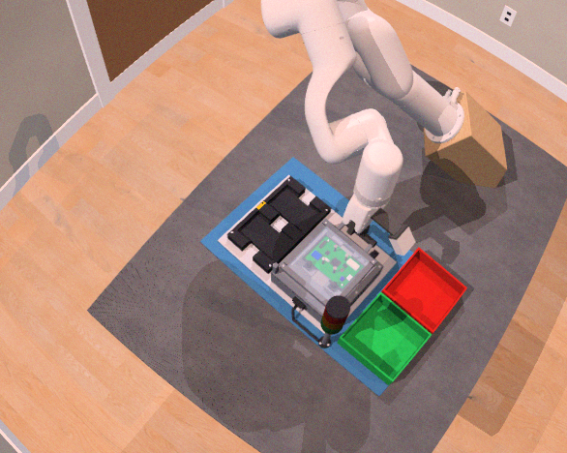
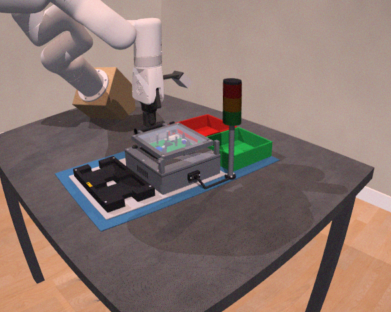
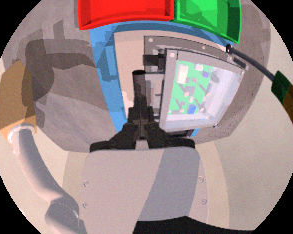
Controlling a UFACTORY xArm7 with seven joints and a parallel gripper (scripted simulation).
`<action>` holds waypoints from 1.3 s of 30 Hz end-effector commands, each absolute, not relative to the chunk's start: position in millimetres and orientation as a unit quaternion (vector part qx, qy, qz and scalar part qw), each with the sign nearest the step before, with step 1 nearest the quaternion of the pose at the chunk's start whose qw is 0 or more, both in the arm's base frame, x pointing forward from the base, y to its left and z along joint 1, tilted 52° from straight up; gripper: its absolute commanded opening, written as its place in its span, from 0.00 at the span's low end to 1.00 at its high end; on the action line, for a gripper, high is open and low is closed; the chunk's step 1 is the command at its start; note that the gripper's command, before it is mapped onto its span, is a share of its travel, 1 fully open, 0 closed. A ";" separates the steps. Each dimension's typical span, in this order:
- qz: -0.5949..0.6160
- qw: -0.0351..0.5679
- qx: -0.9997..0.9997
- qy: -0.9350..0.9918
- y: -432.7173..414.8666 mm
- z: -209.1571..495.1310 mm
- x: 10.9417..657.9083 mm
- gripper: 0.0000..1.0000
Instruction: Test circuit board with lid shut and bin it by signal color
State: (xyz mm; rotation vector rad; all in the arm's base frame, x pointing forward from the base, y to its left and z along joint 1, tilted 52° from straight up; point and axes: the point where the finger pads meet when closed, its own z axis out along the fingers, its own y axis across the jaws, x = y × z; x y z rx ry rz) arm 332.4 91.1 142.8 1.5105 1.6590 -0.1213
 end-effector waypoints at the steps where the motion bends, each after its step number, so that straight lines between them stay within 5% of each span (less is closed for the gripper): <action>1: -0.047 0.433 0.606 0.666 91.7 142.8 333.4 0.00; 39: -0.047 0.433 0.606 0.666 88.1 139.0 336.5 0.00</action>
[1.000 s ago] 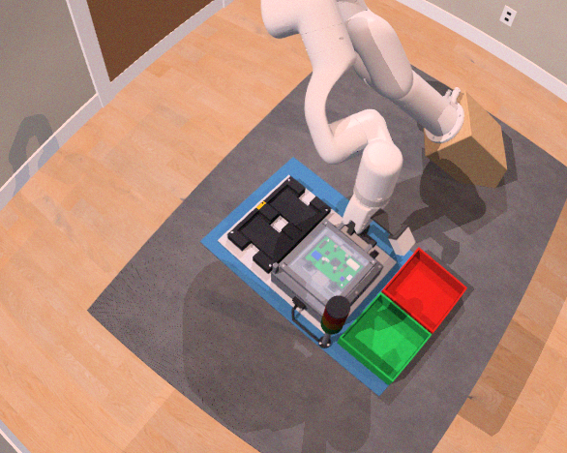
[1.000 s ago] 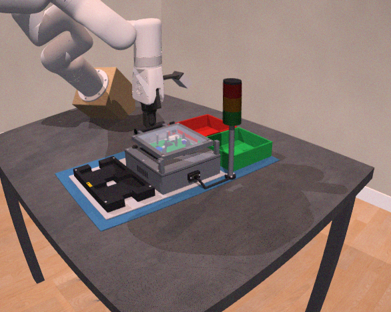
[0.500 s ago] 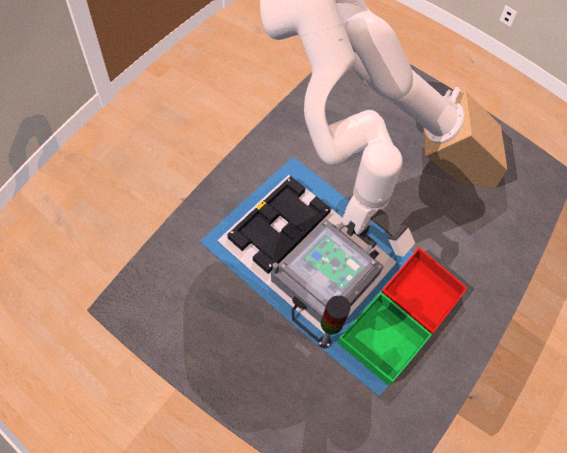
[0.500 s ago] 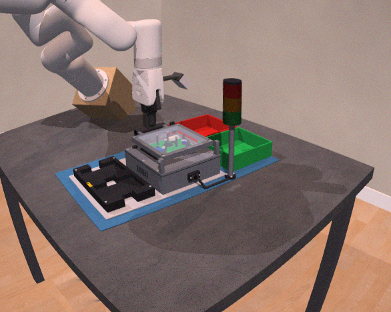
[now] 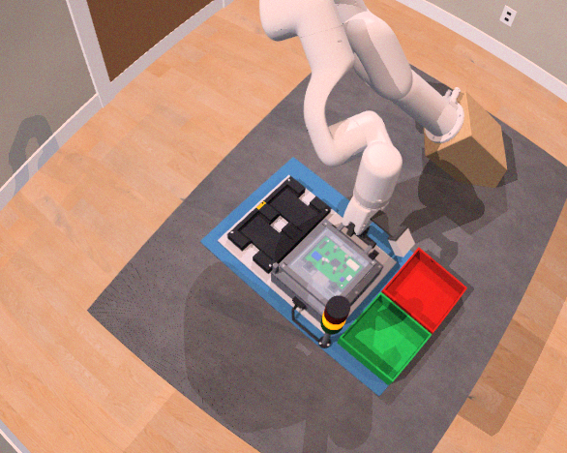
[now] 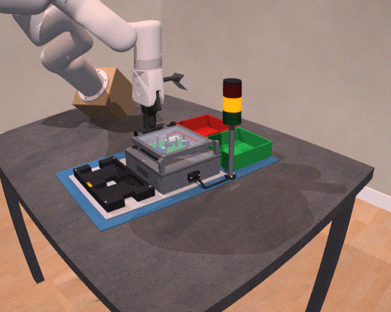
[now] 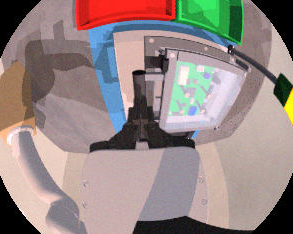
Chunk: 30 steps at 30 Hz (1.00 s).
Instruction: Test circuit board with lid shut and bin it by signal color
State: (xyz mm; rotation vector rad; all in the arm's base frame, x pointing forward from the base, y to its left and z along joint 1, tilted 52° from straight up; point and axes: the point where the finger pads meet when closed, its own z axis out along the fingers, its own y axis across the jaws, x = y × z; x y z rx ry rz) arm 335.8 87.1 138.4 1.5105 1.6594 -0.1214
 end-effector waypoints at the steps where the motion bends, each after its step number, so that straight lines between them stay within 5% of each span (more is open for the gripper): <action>1: -0.047 0.433 0.606 0.666 88.2 139.1 336.5 0.00; 30: -0.047 0.433 0.606 0.666 139.2 193.1 291.3 0.00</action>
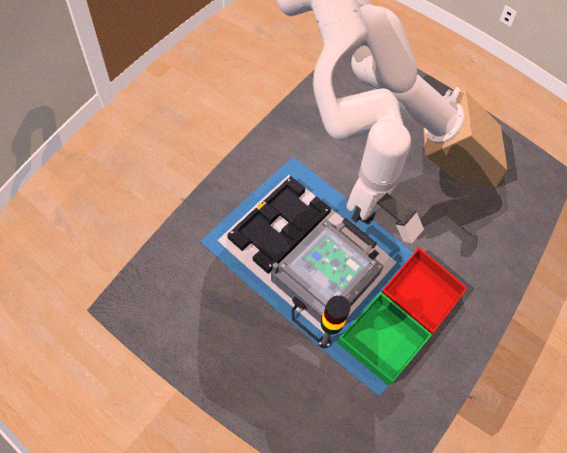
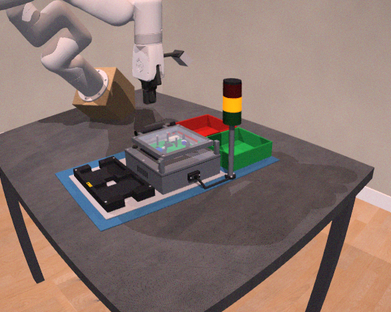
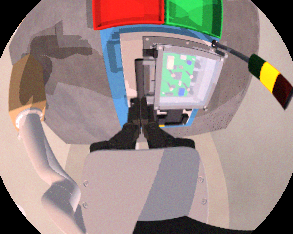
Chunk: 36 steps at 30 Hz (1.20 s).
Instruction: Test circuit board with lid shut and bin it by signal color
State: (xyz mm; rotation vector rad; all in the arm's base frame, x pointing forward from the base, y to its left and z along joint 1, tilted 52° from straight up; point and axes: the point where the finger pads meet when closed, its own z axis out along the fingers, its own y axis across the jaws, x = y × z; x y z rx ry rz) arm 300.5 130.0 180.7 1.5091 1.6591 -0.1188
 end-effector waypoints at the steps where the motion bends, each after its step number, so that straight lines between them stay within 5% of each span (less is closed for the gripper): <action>1: -0.047 0.433 0.606 0.666 139.2 193.1 291.3 0.00; 10: -0.047 0.433 0.606 0.666 146.9 201.2 284.6 0.00; 11: -0.047 0.433 0.606 0.666 146.9 201.2 284.6 1.00; 36: -0.047 0.433 0.606 0.666 146.9 201.2 284.6 1.00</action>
